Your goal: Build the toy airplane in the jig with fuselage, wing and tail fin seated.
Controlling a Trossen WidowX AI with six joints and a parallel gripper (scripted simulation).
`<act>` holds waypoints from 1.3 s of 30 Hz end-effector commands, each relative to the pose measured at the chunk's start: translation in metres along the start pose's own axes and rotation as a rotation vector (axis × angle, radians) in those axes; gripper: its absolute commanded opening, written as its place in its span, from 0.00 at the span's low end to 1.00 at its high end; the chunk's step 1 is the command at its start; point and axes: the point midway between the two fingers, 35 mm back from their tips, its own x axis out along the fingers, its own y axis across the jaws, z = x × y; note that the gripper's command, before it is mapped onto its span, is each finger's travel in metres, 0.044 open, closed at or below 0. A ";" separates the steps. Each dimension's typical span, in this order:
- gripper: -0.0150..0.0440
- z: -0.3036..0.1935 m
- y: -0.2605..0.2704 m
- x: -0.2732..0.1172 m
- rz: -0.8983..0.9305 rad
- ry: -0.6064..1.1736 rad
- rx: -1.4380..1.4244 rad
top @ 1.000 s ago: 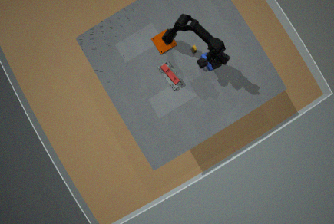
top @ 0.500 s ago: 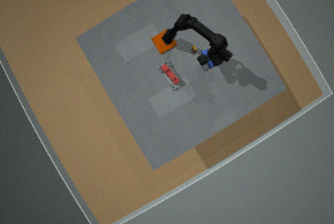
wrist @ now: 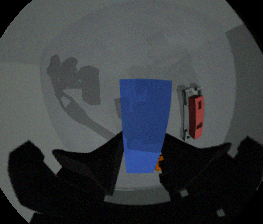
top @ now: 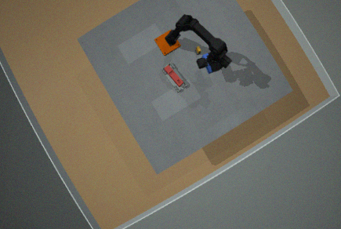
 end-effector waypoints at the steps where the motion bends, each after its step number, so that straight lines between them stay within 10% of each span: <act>1: 0.25 0.002 -0.013 0.002 -0.002 0.002 0.059; 39: 0.25 0.003 -0.137 0.018 -0.014 -0.004 0.588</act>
